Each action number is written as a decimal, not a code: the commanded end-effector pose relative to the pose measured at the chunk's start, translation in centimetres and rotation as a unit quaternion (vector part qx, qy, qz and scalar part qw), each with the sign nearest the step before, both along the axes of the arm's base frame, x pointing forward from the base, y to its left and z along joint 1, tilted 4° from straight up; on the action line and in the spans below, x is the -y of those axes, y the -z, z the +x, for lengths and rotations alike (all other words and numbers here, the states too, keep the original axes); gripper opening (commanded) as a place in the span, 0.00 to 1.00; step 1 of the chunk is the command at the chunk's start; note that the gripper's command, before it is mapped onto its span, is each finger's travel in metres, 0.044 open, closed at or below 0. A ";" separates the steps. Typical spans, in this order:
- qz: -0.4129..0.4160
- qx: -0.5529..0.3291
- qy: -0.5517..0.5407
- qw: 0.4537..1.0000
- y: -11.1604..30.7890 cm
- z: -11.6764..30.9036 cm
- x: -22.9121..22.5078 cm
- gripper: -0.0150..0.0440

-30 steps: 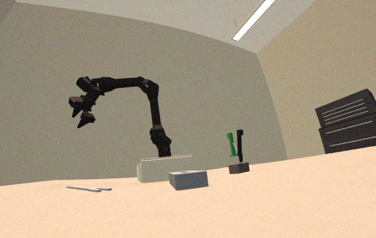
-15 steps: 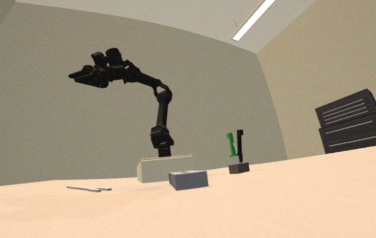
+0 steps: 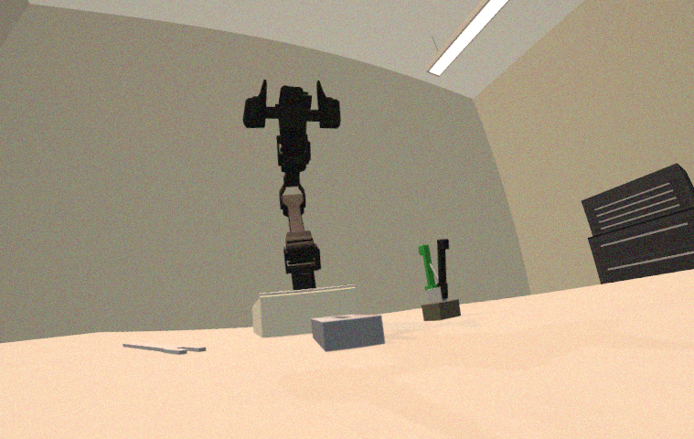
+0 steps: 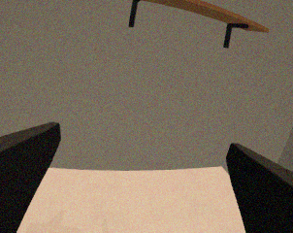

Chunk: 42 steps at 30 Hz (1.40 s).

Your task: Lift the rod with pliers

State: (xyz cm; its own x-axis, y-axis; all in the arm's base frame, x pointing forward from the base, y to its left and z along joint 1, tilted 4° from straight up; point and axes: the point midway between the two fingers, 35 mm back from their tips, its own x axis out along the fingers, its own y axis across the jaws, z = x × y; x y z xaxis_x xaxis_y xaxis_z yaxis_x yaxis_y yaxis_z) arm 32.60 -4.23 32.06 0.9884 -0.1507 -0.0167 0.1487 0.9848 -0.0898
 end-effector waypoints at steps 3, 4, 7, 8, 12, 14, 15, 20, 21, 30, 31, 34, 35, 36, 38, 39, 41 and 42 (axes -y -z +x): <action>0.042 0.037 -0.076 0.996 -0.2 -1.0 -4.2 1.00; 0.042 0.037 -0.076 0.996 -0.2 -1.0 -4.2 1.00; 0.042 0.037 -0.076 0.996 -0.2 -1.0 -4.2 1.00; 0.035 0.028 -0.077 0.996 0.1 -0.9 -4.3 1.00; -0.112 -0.151 -0.113 0.976 6.8 1.3 -5.7 1.00; -0.200 -0.251 -0.157 0.934 10.9 1.5 -6.6 1.00; -0.242 -0.297 -0.185 0.905 12.8 1.2 -7.0 1.00; -0.387 -0.446 -0.328 0.738 19.6 -1.4 -8.3 1.00; -0.408 -0.467 -0.359 0.698 20.6 -2.1 -8.5 1.00; -0.480 -0.529 -0.558 0.422 24.7 -7.6 -9.2 1.00; -0.480 -0.529 -0.558 0.422 24.7 -7.6 -9.2 1.00; -0.480 -0.529 -0.558 0.422 24.7 -7.6 -9.2 1.00; -0.480 -0.529 -0.558 0.422 24.7 -7.6 -9.2 1.00; -0.480 -0.529 -0.558 0.422 24.7 -7.6 -9.2 1.00; -0.480 -0.529 -0.558 0.422 24.7 -7.6 -9.2 1.00; -0.480 -0.529 -0.558 0.422 24.7 -7.6 -9.2 1.00; -0.480 -0.529 -0.558 0.422 24.7 -7.6 -9.2 1.00; -0.480 -0.529 -0.558 0.422 24.7 -7.6 -9.3 1.00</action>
State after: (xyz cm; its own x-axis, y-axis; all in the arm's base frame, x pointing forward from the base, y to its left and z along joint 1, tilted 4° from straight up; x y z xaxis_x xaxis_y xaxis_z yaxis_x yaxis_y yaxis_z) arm 24.88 4.92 7.31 -0.0238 -0.0359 -0.9991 -0.9867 -0.1602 0.0292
